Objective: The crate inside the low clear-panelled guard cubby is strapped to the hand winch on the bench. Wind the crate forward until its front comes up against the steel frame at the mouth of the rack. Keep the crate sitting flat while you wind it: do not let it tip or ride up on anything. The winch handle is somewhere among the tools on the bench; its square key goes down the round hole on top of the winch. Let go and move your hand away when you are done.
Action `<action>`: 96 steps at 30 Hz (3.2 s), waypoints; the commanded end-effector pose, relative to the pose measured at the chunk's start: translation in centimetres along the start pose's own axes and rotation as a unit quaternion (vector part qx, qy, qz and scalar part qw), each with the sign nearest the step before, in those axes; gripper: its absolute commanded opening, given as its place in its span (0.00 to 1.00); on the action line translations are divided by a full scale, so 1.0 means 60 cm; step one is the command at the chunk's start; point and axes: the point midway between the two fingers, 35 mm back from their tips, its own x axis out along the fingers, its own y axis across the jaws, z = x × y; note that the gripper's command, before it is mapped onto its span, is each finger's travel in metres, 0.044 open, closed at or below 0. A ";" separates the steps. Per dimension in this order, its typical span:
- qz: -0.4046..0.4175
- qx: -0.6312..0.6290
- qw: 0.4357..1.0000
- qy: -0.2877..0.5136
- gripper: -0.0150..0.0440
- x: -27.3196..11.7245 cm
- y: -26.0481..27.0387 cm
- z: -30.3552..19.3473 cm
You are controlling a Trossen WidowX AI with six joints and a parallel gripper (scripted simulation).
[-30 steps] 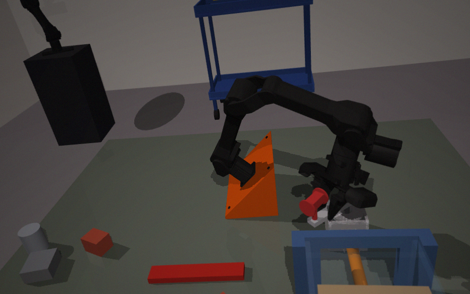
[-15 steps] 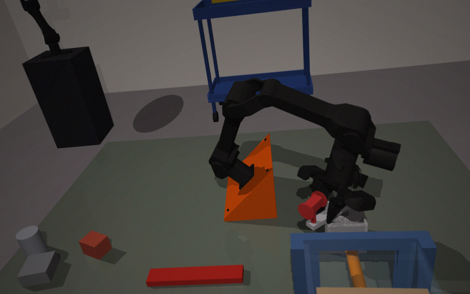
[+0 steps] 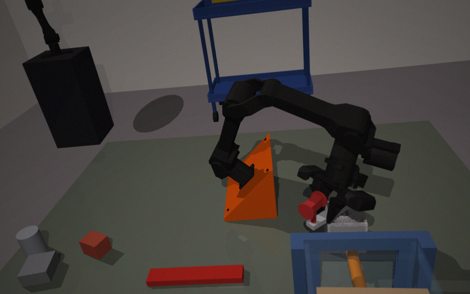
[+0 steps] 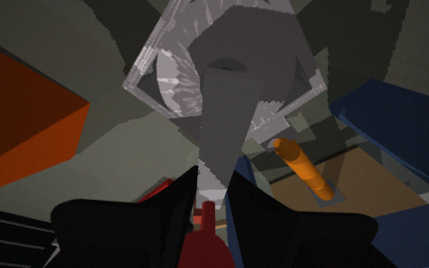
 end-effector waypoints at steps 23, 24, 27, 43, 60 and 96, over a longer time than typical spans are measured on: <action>0.027 0.062 0.998 0.000 0.25 0.005 0.013 0.003; 0.029 0.068 0.997 0.000 0.25 0.006 0.014 0.003; 0.030 0.070 0.997 0.000 0.25 0.006 0.014 0.003; 0.021 0.050 0.999 0.002 0.25 0.020 0.010 0.008; 0.029 0.071 0.997 0.002 0.25 0.027 0.015 0.012; -0.034 0.031 0.992 -0.118 1.00 -0.178 0.017 -0.064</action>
